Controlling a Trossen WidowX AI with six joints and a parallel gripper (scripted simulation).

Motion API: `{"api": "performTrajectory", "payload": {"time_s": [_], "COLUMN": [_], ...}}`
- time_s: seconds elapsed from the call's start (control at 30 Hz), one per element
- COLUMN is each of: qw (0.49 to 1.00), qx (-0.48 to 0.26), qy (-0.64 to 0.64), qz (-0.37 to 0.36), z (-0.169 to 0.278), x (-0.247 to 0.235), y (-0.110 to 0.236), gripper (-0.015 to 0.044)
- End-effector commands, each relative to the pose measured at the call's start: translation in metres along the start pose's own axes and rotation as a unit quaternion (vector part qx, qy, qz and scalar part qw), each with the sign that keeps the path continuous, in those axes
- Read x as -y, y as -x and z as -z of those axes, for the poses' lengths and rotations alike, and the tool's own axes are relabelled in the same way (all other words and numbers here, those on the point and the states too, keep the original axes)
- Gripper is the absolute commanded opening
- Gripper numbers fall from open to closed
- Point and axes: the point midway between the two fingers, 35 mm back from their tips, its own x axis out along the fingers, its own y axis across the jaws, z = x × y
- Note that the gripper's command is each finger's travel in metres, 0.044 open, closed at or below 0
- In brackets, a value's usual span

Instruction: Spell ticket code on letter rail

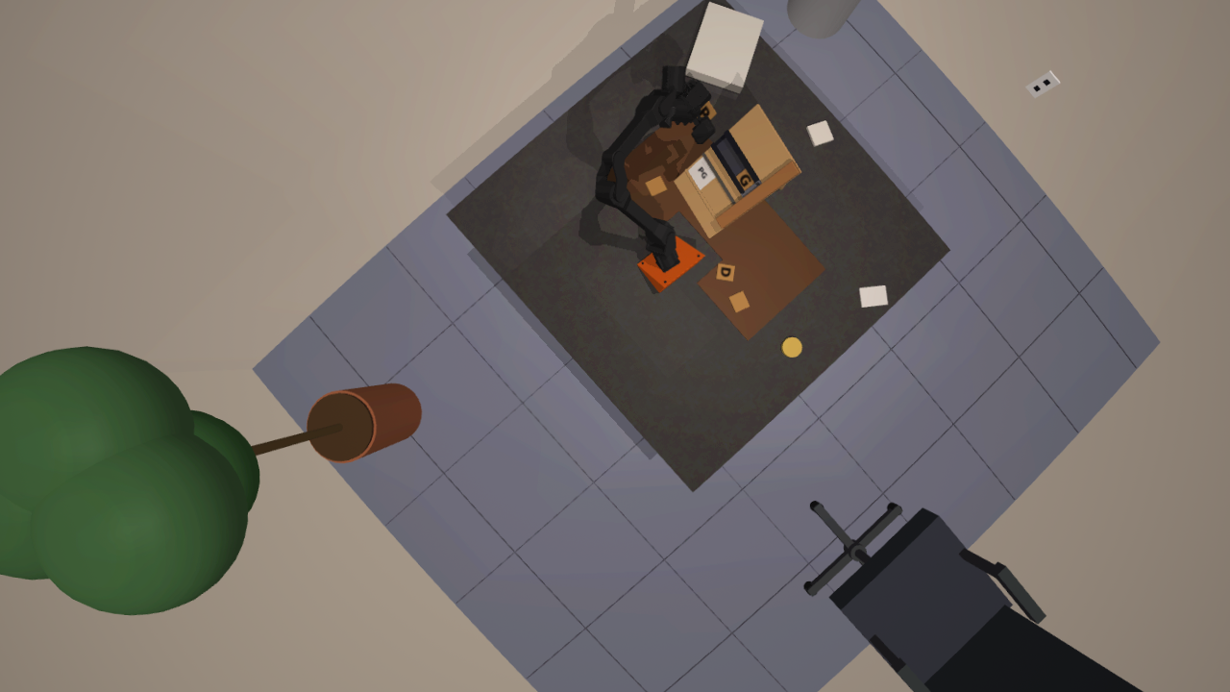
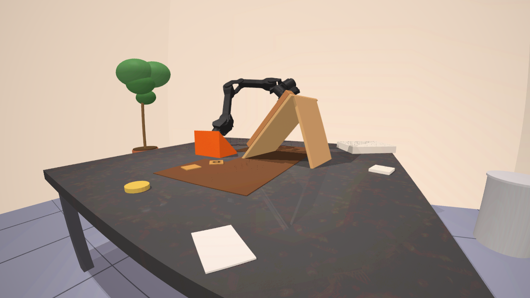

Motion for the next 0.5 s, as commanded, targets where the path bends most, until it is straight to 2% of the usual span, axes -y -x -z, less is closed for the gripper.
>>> {"api": "performTrajectory", "payload": {"time_s": [0.0,0.13,0.37,0.47], "qw": [1.0,1.0,1.0,1.0], "qx": [-0.009,-0.012,-0.011,-0.011], "qy": [-0.004,-0.005,-0.005,-0.005], "qz": [-0.017,-0.02,-0.021,-0.021], "z": [0.013,0.015,0.016,0.016], "x": [-0.013,-0.016,-0.018,-0.018], "y": [0.009,0.009,-0.034,-0.039], "gripper": [0.0,0.0,0.0,0.0]}}
